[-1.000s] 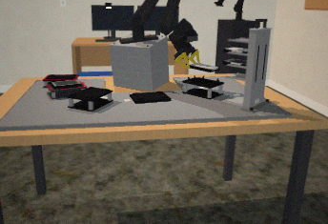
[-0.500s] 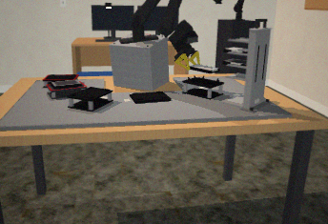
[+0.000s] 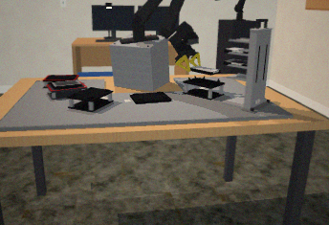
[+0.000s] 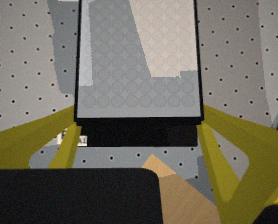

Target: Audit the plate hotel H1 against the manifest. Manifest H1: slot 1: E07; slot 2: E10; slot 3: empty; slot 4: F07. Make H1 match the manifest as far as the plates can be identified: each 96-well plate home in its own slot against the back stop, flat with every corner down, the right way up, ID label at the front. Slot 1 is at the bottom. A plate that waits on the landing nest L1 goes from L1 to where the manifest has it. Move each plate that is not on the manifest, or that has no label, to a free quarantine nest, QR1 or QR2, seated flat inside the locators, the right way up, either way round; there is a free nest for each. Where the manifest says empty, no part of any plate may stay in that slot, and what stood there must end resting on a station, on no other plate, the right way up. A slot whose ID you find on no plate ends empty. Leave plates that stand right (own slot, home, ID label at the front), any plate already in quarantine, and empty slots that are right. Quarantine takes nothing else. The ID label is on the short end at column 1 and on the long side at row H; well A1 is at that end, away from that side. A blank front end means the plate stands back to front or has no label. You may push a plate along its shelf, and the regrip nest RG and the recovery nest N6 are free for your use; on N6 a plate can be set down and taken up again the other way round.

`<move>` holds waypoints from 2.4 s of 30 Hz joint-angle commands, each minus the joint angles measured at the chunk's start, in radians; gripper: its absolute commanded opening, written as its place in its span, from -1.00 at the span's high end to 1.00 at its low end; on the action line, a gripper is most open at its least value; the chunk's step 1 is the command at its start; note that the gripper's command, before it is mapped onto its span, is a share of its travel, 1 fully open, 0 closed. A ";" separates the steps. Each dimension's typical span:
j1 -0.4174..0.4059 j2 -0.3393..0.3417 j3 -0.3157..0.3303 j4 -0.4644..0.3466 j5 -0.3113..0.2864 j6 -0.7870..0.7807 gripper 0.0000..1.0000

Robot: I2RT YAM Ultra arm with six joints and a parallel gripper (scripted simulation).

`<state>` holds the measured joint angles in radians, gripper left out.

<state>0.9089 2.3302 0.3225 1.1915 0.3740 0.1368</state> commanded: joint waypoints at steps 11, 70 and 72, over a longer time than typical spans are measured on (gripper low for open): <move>-0.007 0.042 0.018 0.063 -0.003 -0.012 -0.72; -0.031 0.212 0.083 0.191 -0.020 -0.029 -0.72; -0.029 0.219 0.086 0.195 -0.021 -0.030 -0.72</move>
<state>0.8822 2.5404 0.3878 1.3491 0.3553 0.1162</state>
